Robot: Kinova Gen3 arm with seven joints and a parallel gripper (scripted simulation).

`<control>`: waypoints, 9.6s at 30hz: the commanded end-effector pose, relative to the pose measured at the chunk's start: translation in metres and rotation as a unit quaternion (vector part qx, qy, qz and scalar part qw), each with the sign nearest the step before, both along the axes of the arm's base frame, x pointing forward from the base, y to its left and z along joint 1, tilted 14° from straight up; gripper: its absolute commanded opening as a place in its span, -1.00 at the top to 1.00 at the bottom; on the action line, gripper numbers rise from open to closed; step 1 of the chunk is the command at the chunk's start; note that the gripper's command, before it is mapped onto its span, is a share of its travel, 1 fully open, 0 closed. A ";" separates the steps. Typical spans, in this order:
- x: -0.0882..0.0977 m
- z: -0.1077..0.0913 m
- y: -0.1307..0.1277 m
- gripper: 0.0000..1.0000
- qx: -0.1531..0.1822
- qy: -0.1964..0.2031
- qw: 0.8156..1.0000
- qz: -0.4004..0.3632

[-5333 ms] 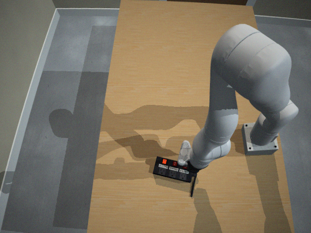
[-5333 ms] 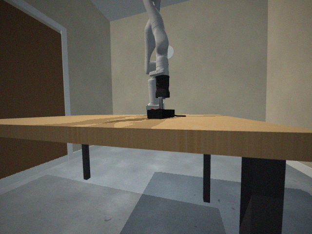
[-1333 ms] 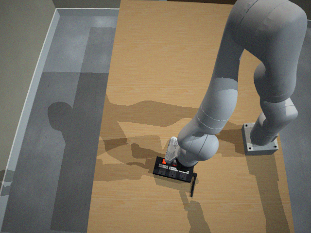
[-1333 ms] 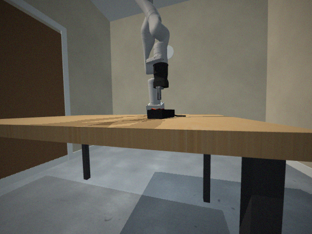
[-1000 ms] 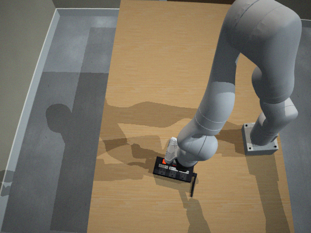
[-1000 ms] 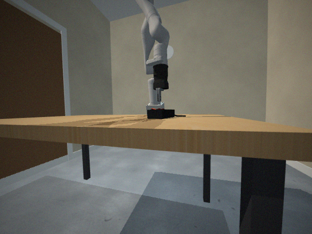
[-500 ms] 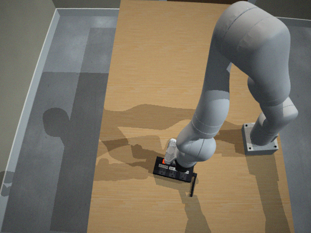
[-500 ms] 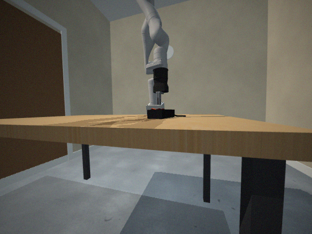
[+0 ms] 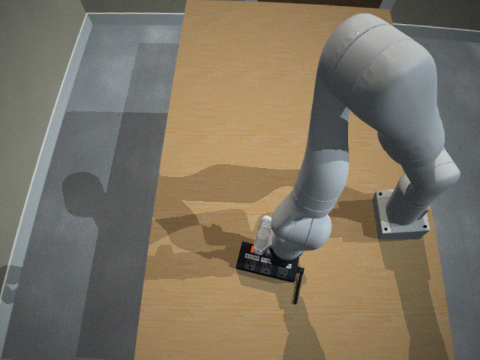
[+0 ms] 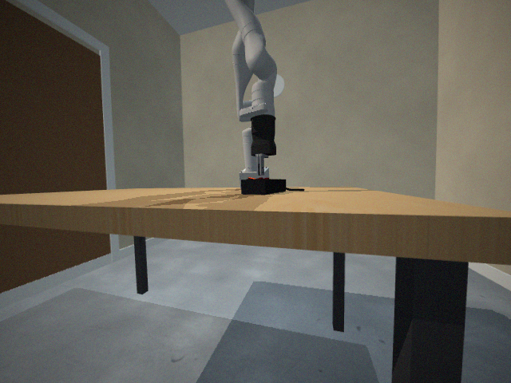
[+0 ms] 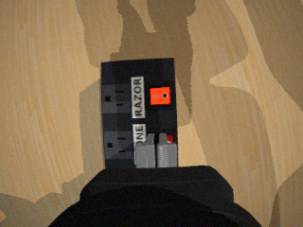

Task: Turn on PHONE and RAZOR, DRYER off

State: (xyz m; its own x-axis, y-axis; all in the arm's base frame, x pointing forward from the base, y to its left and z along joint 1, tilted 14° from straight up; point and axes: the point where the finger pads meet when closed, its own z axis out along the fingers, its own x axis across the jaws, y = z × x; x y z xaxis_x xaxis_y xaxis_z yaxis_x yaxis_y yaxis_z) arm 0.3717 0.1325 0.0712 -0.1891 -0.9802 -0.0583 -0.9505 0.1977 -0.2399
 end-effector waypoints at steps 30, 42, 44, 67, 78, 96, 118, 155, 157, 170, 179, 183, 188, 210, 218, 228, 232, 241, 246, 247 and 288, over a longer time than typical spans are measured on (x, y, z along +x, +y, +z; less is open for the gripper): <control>0.000 -0.002 0.001 1.00 0.000 0.001 1.000 0.001; 0.000 -0.002 0.001 1.00 0.000 0.001 1.000 0.001; 0.000 -0.002 0.001 1.00 0.000 0.001 1.000 0.001; 0.001 -0.006 0.001 1.00 0.000 0.001 1.000 0.001; 0.001 -0.009 0.001 1.00 0.000 0.001 1.000 0.001; 0.002 -0.010 0.001 1.00 0.000 0.001 1.000 0.001; 0.002 -0.011 0.001 1.00 0.000 0.001 1.000 0.001; -0.007 0.026 0.001 1.00 0.000 0.001 1.000 0.001; -0.008 0.027 0.001 1.00 0.000 0.001 1.000 0.001; -0.008 0.027 0.001 1.00 0.000 0.001 1.000 0.001; -0.008 0.028 0.001 -1.00 0.000 0.001 1.000 0.001; -0.009 0.031 0.001 -1.00 0.000 0.001 1.000 0.001; -0.010 0.036 0.001 -1.00 0.000 0.001 1.000 0.001; -0.029 0.112 0.000 -1.00 0.000 0.001 1.000 0.001; -0.032 0.124 0.000 -1.00 0.000 0.001 1.000 0.001; -0.032 0.124 0.000 -1.00 0.000 0.001 1.000 0.001; -0.032 0.124 0.000 -1.00 0.000 0.001 1.000 0.001; -0.032 0.124 0.000 -1.00 0.000 0.001 1.000 0.001; -0.032 0.124 0.000 -1.00 0.000 0.001 1.000 0.001; -0.032 0.124 0.000 -1.00 0.000 0.001 1.000 0.001; -0.032 0.124 0.000 -1.00 0.000 0.001 1.000 0.001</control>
